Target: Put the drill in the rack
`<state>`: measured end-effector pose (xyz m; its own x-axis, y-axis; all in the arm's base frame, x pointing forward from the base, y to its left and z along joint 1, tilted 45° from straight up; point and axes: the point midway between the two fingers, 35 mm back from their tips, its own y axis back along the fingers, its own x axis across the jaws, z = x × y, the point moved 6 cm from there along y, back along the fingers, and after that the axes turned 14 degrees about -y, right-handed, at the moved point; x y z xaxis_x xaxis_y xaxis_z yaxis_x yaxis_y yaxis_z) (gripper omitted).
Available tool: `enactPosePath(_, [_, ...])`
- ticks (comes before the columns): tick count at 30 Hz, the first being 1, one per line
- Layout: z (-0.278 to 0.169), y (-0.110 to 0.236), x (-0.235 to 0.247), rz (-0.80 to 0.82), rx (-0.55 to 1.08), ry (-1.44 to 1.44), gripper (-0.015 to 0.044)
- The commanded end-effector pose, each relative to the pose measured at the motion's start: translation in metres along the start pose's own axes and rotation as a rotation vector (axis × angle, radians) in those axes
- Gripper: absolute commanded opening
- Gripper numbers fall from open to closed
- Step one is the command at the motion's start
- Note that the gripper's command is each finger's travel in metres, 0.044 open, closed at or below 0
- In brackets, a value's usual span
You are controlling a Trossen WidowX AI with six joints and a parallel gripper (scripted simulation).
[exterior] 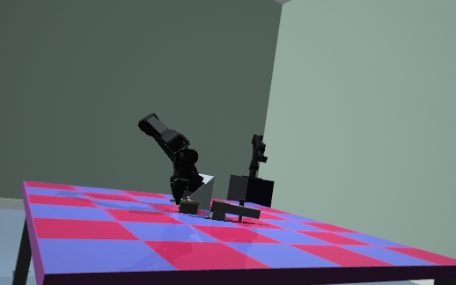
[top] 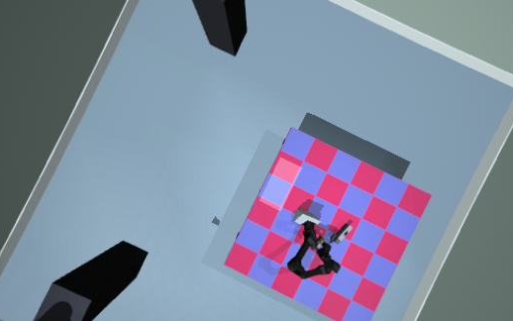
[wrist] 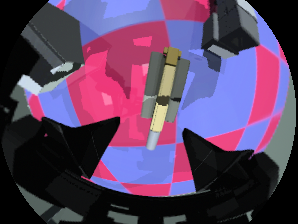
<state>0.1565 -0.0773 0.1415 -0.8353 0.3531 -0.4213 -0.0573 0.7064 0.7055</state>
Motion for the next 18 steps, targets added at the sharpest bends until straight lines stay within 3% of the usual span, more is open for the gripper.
enactPosePath(1, [0.0, 0.016, -0.001, -0.008, 0.001, -0.006, 0.044])
enactPosePath(15, [-0.001, 0.06, -0.002, -0.006, 0.0, -0.005, 0.044])
enactPosePath(18, [0.008, 0.051, -0.006, 0.013, -0.108, -0.232, 0.044])
